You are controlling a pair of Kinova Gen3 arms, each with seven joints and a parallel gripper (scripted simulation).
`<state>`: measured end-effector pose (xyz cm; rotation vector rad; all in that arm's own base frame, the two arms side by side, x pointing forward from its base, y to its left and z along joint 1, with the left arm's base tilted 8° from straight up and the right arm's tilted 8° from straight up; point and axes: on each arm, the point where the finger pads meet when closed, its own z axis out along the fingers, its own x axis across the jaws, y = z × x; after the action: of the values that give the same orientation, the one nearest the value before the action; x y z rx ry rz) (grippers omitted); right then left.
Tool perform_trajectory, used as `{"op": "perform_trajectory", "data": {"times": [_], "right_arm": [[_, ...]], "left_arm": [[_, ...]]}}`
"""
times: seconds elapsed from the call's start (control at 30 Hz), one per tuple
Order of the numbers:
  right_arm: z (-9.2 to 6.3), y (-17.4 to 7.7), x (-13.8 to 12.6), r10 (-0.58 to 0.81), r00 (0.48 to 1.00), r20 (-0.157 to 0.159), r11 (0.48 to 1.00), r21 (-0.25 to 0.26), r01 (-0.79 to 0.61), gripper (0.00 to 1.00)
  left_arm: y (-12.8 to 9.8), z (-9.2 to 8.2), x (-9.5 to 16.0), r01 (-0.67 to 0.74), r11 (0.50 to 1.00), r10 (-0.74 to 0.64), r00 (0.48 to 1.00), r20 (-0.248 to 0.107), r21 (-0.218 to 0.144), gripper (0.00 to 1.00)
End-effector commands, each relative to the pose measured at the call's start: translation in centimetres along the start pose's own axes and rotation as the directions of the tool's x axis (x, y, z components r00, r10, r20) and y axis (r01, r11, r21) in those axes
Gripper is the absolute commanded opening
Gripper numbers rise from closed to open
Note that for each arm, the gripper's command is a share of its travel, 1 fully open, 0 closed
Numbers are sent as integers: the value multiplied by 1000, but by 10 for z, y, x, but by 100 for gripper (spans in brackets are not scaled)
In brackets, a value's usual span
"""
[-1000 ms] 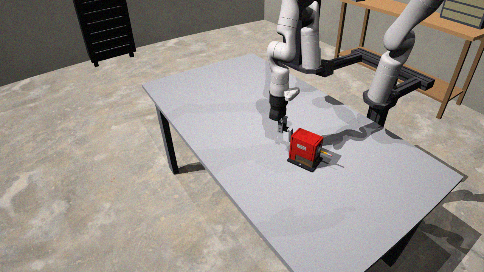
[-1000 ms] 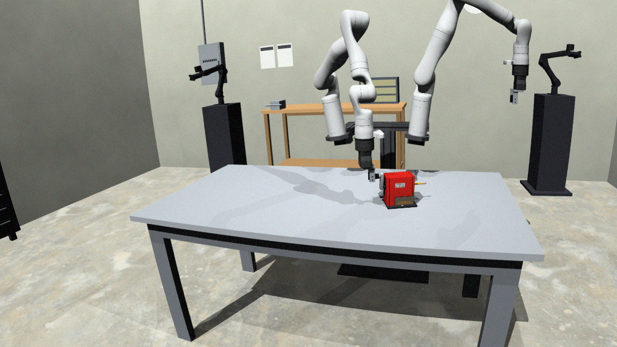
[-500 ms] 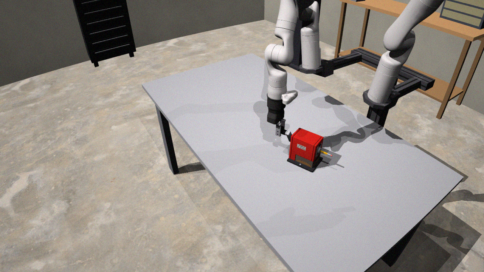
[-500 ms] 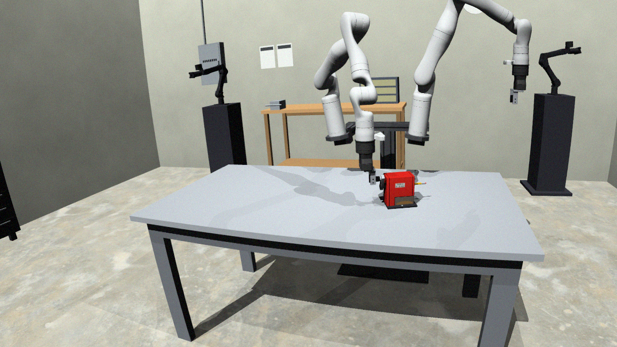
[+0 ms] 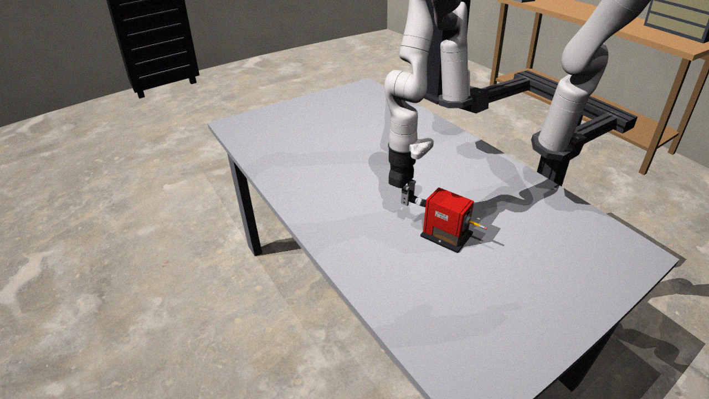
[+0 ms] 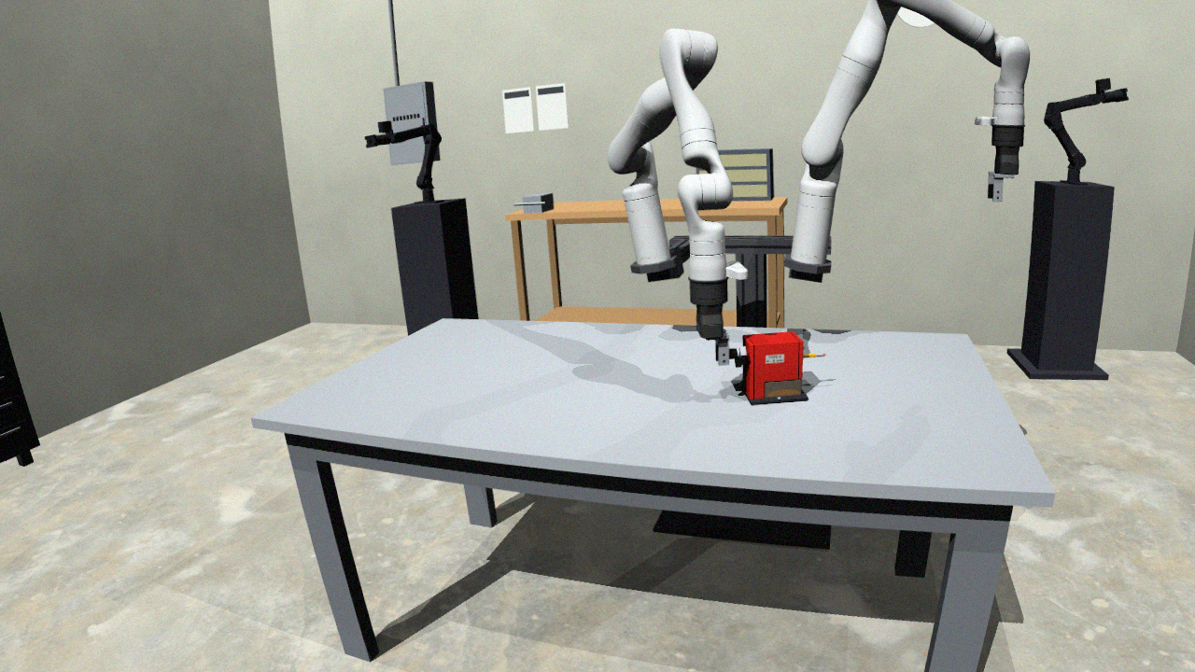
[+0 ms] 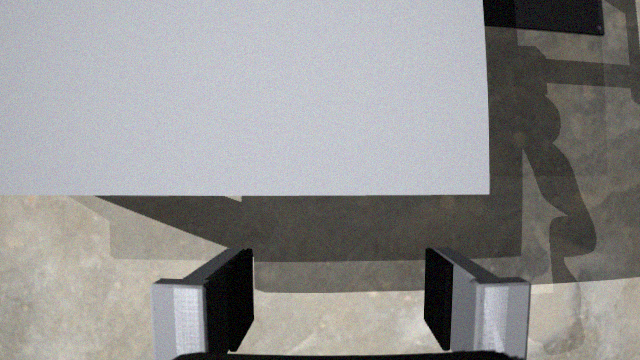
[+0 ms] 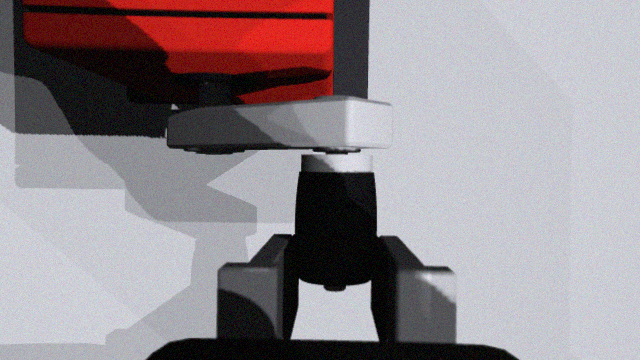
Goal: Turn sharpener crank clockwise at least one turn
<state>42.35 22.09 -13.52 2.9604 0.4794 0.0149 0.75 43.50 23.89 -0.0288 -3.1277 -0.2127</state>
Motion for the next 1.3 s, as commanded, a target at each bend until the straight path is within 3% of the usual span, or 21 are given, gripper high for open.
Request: {"op": "perform_trajectory", "data": {"times": [0.0,1.27], "right_arm": [[3,0,3,0,1000,-2,1000,1,0,0],[46,0,8,0,1000,-2,1000,1,0,0]], "left_arm": [[0,-1,0,0,1000,0,1000,0,-2,100],[0,-1,0,0,1000,0,1000,0,-2,100]]}}
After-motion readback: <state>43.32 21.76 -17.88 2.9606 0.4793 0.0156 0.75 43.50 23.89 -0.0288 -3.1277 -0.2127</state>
